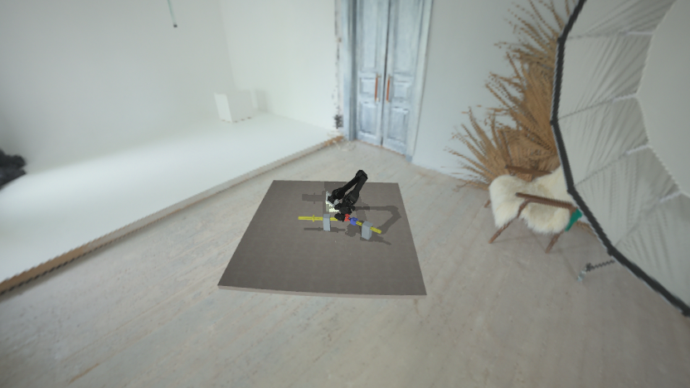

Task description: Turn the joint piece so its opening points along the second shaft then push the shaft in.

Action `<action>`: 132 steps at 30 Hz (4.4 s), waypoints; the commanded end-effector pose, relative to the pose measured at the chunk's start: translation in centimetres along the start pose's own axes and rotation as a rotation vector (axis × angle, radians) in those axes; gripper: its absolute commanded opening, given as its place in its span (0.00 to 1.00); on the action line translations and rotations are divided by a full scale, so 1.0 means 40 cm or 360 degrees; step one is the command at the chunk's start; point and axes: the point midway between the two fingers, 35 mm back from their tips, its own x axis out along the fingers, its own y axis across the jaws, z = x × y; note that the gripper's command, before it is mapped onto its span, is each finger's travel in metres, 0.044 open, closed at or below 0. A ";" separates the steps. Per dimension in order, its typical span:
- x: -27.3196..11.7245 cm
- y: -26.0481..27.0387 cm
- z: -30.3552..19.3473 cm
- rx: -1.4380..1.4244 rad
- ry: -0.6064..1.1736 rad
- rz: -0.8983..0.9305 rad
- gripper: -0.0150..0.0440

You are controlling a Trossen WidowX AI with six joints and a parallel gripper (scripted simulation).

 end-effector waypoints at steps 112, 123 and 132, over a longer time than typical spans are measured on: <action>-0.100 0.070 -0.023 -0.1173 -0.0079 0.0125 1.00; -0.216 0.079 -0.014 -0.1769 -0.0073 0.0216 1.00; -0.304 0.074 0.000 -0.2234 -0.0102 0.0300 1.00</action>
